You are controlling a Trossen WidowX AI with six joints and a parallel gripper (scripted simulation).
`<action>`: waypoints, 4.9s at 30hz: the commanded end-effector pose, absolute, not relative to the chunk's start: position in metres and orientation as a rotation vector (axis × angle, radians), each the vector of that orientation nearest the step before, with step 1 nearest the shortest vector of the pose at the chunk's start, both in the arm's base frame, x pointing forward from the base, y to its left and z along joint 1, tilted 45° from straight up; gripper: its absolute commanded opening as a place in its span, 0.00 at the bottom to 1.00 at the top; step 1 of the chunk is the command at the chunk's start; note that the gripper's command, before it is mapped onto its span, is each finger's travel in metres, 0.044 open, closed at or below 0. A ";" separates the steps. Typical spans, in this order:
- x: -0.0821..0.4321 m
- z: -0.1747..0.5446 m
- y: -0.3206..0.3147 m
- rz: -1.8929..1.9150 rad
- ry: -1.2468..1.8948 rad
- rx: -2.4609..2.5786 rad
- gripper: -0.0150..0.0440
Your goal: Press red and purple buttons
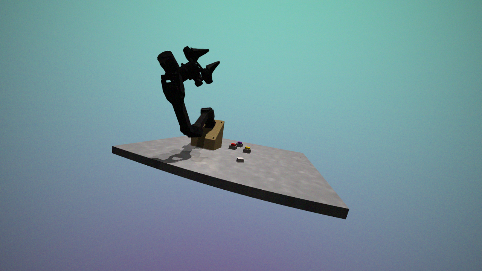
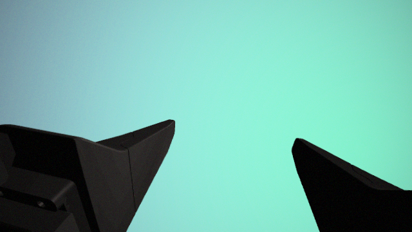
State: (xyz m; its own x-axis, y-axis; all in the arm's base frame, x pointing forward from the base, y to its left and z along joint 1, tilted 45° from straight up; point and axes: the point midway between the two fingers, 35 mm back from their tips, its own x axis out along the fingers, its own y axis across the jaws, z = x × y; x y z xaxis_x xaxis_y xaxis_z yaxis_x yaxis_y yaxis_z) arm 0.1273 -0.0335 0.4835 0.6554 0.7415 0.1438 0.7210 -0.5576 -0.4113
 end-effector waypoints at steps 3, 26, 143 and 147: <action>0.122 0.485 -0.020 0.111 -1.130 -2.398 0.93; 0.178 0.288 0.228 0.767 0.168 -1.758 0.93; 0.182 -0.053 0.051 -0.653 1.494 -0.559 0.29; 0.196 -0.083 0.088 -0.648 1.493 -0.554 0.29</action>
